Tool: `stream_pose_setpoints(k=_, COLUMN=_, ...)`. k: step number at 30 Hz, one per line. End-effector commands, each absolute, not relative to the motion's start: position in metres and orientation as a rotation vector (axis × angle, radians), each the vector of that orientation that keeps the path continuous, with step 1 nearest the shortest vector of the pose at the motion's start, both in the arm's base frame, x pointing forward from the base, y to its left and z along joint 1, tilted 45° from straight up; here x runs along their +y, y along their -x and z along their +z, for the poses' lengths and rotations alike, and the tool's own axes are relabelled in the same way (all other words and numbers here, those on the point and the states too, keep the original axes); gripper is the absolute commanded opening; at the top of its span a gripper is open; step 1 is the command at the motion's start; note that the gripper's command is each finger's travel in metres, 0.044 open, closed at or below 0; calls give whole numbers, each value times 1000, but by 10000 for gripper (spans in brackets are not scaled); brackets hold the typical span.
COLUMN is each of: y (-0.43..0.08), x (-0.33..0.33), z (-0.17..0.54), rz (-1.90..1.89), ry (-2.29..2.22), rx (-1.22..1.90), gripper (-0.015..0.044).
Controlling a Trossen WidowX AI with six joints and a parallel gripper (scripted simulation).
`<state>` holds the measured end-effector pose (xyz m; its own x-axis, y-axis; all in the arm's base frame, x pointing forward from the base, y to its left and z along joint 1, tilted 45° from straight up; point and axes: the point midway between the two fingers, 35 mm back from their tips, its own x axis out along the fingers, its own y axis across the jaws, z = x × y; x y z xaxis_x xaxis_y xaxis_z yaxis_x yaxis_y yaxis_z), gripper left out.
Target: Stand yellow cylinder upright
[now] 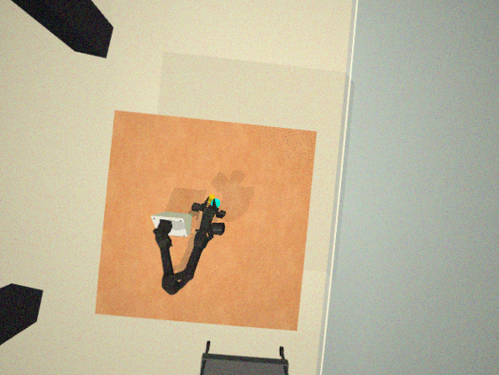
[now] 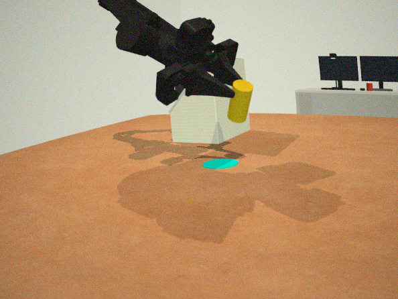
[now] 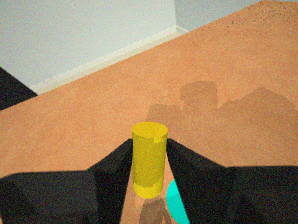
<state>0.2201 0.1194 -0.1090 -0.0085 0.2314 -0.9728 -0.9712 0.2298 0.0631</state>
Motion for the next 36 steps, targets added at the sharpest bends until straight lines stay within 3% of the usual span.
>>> stream_pose_setpoints(k=1, y=-220, x=119, z=-107, rz=1171, ry=840, rx=1134, gripper=105)
stream_pose_setpoints(k=36, y=-222, x=116, z=-90, rz=1233, ry=785, rx=849, gripper=105)
